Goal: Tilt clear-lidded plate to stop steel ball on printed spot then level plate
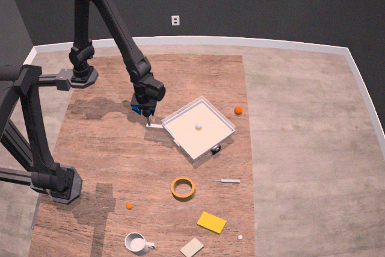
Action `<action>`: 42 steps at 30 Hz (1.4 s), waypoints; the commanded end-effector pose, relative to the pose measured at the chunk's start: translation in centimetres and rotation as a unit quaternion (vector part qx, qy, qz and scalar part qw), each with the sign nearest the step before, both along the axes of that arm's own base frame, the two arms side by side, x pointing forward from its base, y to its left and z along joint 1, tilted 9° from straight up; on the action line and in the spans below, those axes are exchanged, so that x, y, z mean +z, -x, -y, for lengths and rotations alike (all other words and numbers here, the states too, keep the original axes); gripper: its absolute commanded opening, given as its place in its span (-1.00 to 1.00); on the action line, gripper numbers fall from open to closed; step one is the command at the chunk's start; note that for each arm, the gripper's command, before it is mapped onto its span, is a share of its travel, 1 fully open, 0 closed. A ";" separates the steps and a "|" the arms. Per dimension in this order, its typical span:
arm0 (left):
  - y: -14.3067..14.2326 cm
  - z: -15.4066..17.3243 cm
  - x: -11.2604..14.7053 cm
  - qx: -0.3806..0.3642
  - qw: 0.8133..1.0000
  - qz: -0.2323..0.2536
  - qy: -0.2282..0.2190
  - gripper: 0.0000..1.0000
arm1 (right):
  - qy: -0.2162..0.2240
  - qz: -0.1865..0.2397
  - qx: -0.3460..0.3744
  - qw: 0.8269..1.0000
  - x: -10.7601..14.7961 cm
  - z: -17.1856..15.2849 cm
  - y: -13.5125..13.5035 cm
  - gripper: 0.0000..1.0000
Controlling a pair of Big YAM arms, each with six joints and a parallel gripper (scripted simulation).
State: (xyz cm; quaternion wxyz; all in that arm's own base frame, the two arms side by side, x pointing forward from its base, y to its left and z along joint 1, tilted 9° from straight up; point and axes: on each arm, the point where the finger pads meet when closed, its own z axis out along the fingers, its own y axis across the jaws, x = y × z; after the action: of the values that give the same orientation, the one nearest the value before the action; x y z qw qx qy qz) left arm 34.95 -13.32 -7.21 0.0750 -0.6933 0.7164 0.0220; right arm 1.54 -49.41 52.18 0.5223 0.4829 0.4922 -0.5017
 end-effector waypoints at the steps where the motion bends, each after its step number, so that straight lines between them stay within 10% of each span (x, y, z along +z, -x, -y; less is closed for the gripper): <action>1: -0.9 0.7 0.0 -0.009 1.000 0.004 0.001 0.15 | 0.045 -0.004 -0.003 0.999 4.8 -0.6 0.4 1.00; 42: -1.5 2.0 5.5 -0.002 1.000 0.021 0.009 0.15 | 0.045 -0.004 -0.003 0.999 4.8 -0.6 0.4 1.00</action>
State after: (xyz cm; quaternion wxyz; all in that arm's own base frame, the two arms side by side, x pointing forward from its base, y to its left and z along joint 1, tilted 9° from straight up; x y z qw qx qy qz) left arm 34.72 -13.90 -3.31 0.0760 -0.6911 0.7185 0.0190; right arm 1.54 -49.41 52.18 0.5223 0.4829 0.4922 -0.5017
